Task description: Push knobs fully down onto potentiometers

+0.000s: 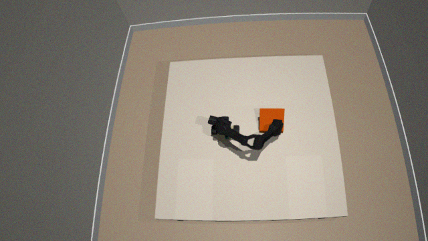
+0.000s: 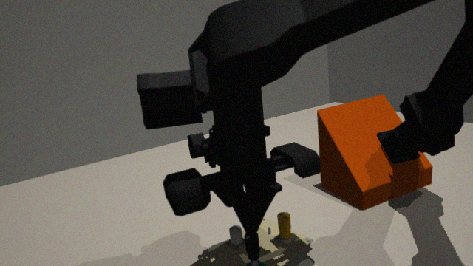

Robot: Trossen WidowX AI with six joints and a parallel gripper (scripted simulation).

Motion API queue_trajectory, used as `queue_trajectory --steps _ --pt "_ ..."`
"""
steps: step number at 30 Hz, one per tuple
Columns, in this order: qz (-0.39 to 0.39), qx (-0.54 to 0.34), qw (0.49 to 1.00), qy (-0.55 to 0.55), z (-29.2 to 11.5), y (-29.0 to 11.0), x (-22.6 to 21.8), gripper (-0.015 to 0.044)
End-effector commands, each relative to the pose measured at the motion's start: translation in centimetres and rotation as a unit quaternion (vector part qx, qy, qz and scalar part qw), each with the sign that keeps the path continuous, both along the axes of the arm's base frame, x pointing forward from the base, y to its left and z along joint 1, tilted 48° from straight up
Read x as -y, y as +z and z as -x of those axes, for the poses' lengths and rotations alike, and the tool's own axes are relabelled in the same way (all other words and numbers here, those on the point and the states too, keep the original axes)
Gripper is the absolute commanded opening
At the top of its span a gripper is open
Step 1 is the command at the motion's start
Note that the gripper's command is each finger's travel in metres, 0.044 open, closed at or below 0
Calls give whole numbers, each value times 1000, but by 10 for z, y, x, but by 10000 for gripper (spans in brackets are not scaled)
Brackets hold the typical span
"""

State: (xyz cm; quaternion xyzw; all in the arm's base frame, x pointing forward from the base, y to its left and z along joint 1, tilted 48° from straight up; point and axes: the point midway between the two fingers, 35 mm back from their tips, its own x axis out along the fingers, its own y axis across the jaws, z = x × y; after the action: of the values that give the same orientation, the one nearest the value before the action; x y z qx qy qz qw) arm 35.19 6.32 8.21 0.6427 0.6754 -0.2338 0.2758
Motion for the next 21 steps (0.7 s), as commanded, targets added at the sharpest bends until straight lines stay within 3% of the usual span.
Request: queue_trajectory --steps 1,21 --pt "-2 1 1000 11 -1 -5 -11 0" --pt "-2 1 1000 11 -1 -8 -14 0"
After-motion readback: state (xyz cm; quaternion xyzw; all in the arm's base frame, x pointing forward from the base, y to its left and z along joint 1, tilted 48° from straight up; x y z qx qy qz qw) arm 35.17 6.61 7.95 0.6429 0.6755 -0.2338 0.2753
